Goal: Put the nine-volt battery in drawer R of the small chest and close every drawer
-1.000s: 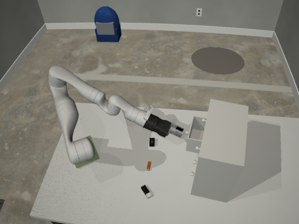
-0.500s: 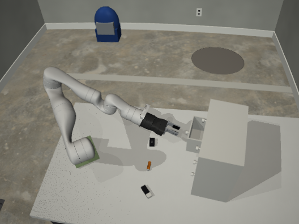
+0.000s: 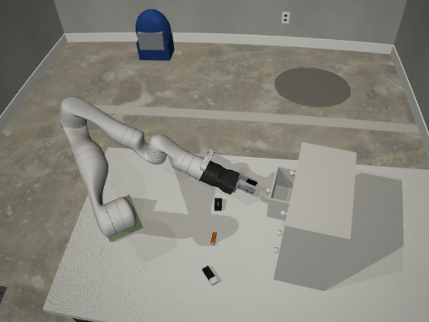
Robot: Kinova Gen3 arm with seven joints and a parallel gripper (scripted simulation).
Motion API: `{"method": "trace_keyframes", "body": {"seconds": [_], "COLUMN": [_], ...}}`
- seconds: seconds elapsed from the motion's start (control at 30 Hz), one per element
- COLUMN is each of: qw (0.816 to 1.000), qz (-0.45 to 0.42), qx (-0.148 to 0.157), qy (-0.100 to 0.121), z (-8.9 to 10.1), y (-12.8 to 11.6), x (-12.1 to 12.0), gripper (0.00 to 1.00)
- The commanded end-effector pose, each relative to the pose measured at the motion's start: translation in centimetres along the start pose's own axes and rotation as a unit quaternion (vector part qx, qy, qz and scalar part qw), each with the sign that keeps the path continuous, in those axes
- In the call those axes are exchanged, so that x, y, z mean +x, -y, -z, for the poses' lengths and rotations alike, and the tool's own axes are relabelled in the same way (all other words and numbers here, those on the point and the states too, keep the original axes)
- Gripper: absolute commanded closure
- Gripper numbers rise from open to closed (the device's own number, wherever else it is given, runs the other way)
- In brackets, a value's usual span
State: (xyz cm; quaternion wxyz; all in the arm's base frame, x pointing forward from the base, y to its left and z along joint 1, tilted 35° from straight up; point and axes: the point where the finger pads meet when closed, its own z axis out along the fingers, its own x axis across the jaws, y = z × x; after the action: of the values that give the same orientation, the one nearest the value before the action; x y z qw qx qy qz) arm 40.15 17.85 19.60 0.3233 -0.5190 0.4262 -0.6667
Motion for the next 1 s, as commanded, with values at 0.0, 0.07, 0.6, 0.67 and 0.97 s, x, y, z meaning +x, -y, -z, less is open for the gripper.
{"method": "trace_keyframes", "body": {"seconds": [0.0,0.07,0.6,0.67,0.97], "qw": [1.0,1.0,1.0,1.0,1.0], "qz": [-0.001,-0.001,-0.001,-0.001,-0.001], "qx": [0.0,0.0,0.0,0.0,0.0], "qy": [0.001,0.001,0.001,0.001,0.001], "z": [0.1,0.3,3.3,3.9,5.3], "y": [0.1,0.1,0.2,0.2,0.2], "x": [0.0,-0.1,0.0,0.0,0.0], "gripper": [0.33,0.33,0.33,0.33,0.33]}}
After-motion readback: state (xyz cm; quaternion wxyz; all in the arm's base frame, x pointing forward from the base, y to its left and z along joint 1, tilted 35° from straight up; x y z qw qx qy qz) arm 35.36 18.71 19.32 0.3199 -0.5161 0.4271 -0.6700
